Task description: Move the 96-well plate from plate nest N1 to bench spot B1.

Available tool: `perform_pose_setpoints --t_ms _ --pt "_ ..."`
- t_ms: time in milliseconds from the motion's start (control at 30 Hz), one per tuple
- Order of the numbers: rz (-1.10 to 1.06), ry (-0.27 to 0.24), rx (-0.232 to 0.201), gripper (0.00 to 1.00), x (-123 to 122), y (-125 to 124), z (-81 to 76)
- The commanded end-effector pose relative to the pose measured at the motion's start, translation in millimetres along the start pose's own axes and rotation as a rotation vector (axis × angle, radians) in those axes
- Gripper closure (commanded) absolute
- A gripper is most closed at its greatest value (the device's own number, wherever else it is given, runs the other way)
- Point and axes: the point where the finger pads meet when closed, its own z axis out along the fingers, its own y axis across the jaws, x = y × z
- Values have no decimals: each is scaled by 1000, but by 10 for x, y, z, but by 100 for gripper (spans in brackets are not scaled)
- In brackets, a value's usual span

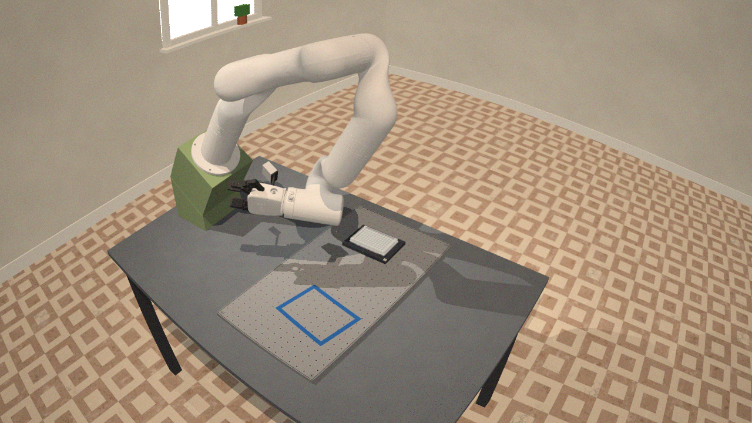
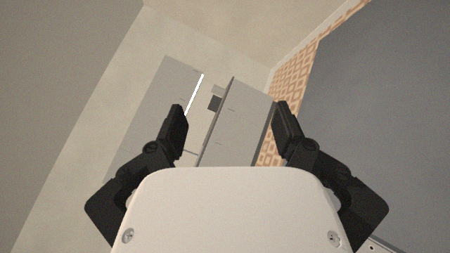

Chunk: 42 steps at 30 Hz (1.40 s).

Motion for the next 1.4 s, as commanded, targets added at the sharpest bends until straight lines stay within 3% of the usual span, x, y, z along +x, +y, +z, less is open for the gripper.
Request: perform_pose_setpoints --t_ms 0,533,800,1033,1100,1367 --pt "0 0 0 0 0 -3 -1" --pt "0 0 0 0 0 -3 -1" --pt "227 -122 -68 0 -240 94 -137" --pt "385 -199 -135 0 -390 163 -253" --pt "385 -199 -135 0 -390 163 -253" --pt "585 -282 -246 0 -591 268 -459"
